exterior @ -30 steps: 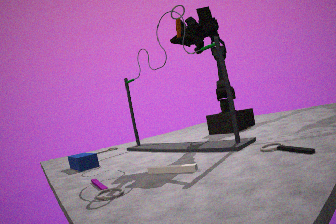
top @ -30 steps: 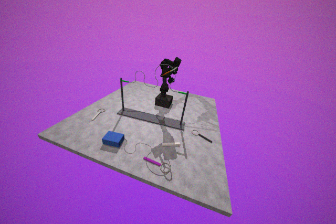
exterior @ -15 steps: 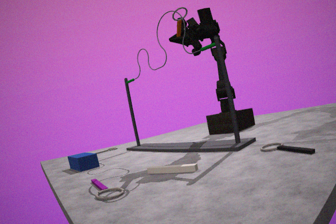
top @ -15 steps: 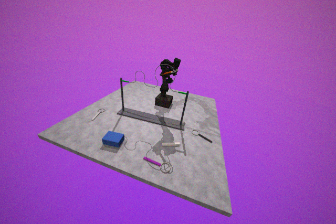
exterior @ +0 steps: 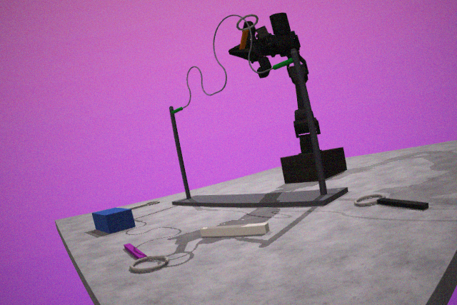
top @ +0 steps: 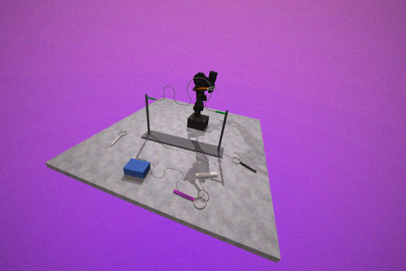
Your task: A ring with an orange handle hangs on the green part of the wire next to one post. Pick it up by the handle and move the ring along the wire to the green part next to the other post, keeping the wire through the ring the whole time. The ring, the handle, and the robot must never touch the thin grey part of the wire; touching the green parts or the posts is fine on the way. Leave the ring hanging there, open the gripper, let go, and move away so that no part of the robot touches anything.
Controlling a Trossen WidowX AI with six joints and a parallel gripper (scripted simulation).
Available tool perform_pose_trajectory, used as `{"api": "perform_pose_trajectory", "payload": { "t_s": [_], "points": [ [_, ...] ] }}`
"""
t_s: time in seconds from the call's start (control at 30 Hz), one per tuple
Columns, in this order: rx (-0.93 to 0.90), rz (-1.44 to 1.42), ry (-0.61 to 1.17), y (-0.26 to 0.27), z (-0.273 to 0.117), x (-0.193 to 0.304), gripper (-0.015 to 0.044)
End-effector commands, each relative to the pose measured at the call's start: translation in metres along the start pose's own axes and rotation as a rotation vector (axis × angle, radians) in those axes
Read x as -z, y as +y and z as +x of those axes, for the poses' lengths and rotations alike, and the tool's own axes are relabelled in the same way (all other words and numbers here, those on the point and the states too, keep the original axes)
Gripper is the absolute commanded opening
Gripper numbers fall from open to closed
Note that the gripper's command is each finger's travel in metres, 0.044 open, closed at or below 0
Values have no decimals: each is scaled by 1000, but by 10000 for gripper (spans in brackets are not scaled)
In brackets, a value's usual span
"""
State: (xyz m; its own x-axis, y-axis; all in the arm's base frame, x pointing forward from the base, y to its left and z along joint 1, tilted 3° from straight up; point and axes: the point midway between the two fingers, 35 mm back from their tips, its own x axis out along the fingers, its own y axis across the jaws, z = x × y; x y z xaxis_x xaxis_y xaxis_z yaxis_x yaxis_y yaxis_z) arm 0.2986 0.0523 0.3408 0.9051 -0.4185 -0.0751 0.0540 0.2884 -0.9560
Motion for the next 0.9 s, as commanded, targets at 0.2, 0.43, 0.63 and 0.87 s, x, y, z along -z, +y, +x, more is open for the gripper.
{"api": "perform_pose_trajectory", "payload": {
  "t_s": [0.2,0.43,0.63,0.87],
  "points": [
    [61,-118,-9,-3,0,1,-150],
    [96,-183,-18,-5,1,1,-150],
    [124,-236,-24,-8,1,0,-150],
    [158,-297,-31,-10,1,0,-150]
  ]
}}
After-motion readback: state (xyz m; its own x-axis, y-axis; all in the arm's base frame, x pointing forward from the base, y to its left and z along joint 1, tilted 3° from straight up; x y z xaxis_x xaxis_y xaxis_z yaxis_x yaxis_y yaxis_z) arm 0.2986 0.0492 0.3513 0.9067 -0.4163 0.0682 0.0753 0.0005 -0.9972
